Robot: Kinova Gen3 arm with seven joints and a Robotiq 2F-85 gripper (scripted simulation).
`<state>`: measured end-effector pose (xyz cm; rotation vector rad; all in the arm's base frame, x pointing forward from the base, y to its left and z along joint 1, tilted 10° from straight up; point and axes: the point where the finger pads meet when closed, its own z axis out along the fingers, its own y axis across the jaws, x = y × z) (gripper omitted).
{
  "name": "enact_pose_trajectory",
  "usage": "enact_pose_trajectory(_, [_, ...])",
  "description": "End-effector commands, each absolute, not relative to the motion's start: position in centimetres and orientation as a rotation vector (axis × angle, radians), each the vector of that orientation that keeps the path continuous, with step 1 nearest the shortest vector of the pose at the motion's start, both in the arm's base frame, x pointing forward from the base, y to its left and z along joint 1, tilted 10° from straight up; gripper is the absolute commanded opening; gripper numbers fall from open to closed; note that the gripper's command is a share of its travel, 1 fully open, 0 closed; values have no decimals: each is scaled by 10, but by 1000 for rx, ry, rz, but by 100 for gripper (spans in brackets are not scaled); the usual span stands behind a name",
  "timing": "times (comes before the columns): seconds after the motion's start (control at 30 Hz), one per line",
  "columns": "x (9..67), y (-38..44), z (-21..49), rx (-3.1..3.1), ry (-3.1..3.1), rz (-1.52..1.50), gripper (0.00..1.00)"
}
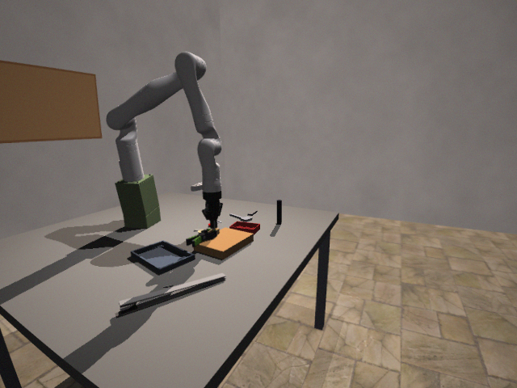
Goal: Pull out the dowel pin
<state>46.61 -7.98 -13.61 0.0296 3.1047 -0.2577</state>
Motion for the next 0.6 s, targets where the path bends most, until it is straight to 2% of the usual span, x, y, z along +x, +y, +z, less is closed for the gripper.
enact_pose_trajectory(0.0, [468,-79,-135,78,3098,-256,10])
enact_pose_trajectory(0.57, [467,-79,-135,287,3075,-251,10])
